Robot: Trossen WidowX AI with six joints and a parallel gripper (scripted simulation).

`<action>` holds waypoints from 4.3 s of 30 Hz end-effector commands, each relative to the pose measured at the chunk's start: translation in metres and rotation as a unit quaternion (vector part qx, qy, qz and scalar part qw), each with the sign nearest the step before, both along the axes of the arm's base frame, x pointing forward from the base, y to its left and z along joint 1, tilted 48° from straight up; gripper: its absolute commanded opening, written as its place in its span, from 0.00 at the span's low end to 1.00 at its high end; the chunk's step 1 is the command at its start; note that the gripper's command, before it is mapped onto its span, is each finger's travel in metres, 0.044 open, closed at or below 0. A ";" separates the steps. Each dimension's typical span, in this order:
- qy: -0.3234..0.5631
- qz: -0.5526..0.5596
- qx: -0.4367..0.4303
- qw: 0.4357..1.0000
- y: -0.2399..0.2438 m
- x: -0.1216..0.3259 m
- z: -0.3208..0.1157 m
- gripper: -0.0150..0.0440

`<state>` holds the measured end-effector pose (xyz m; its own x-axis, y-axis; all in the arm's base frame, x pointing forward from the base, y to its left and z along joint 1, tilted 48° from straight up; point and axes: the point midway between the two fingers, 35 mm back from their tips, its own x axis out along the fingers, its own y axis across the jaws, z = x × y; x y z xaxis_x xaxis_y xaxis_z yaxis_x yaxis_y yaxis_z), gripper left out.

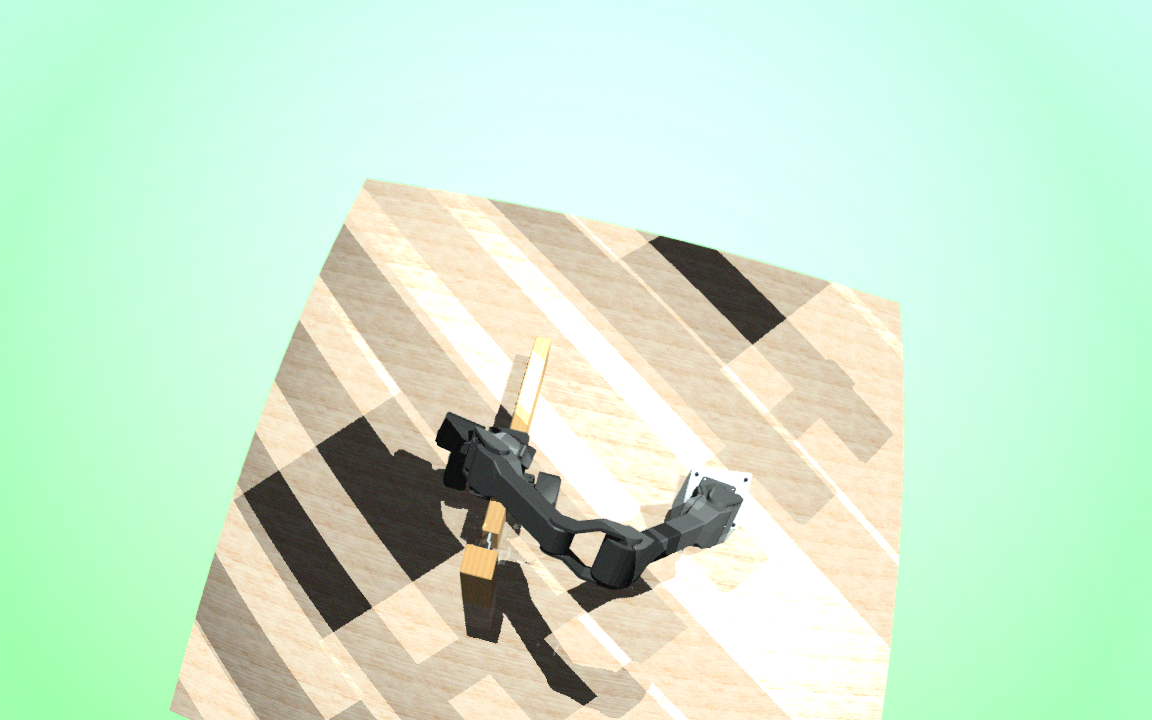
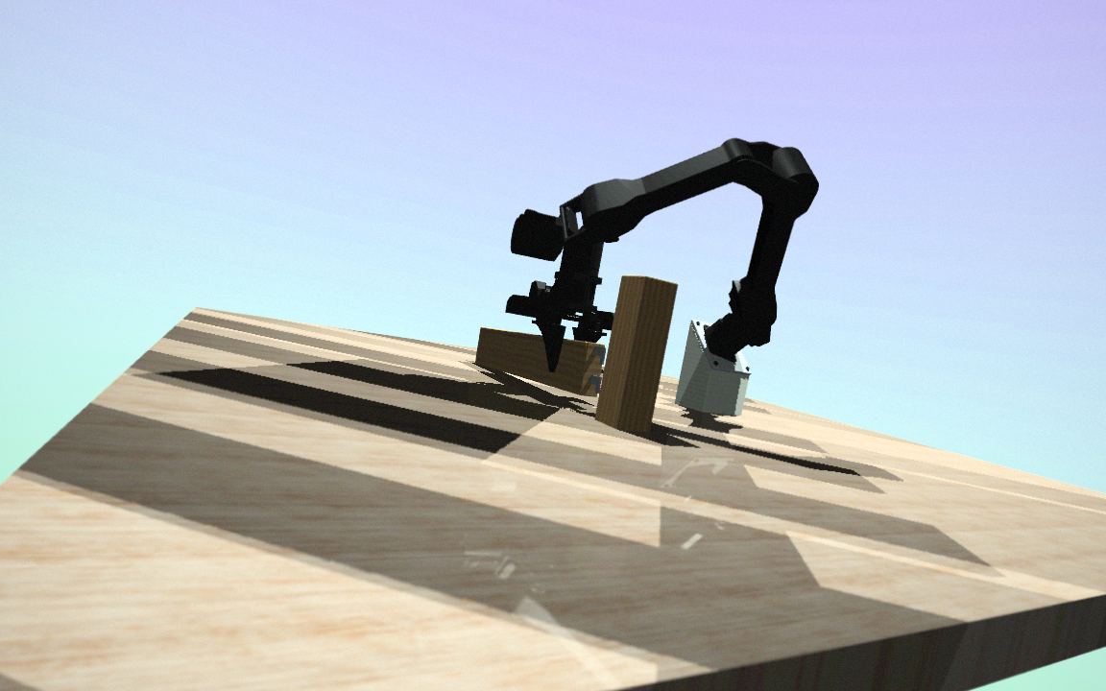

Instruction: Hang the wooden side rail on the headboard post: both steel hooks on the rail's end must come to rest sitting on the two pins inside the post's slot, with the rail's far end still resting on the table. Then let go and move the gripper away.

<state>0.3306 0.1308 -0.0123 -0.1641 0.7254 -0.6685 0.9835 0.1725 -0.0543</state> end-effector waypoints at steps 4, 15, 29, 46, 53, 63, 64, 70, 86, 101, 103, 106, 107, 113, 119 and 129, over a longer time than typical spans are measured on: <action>0.000 -0.004 -0.001 1.000 -0.001 0.002 0.002 0.25; 0.000 -0.004 -0.001 1.000 0.000 0.003 0.003 0.25; 0.000 -0.004 -0.001 1.000 0.001 0.001 0.004 0.25; 0.000 -0.004 -0.001 1.000 0.002 0.002 0.006 0.25; 0.000 -0.004 -0.001 1.000 0.002 0.002 0.006 0.25; 0.000 -0.004 -0.001 1.000 0.003 0.001 0.007 0.25; 0.000 -0.004 -0.001 1.000 0.003 0.001 0.007 0.25; 0.000 -0.004 -0.001 1.000 0.004 0.001 0.007 0.25; 0.000 -0.004 -0.001 1.000 0.005 0.001 0.009 0.25; 0.000 -0.004 -0.001 1.000 0.006 0.001 0.010 0.25; 0.000 -0.004 -0.001 1.000 0.006 0.001 0.010 0.25; 0.000 -0.004 -0.001 1.000 0.006 0.001 0.010 0.25; 0.000 -0.004 -0.001 1.000 0.006 0.000 0.011 0.25; 0.000 -0.004 -0.001 1.000 0.007 0.000 0.011 0.25; 0.000 -0.004 -0.001 1.000 0.008 0.001 0.011 0.25; 0.000 -0.004 -0.001 1.000 0.008 0.001 0.012 0.25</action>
<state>0.3295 0.1398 -0.0023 -0.1652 0.7242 -0.6695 0.9834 0.1730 -0.0555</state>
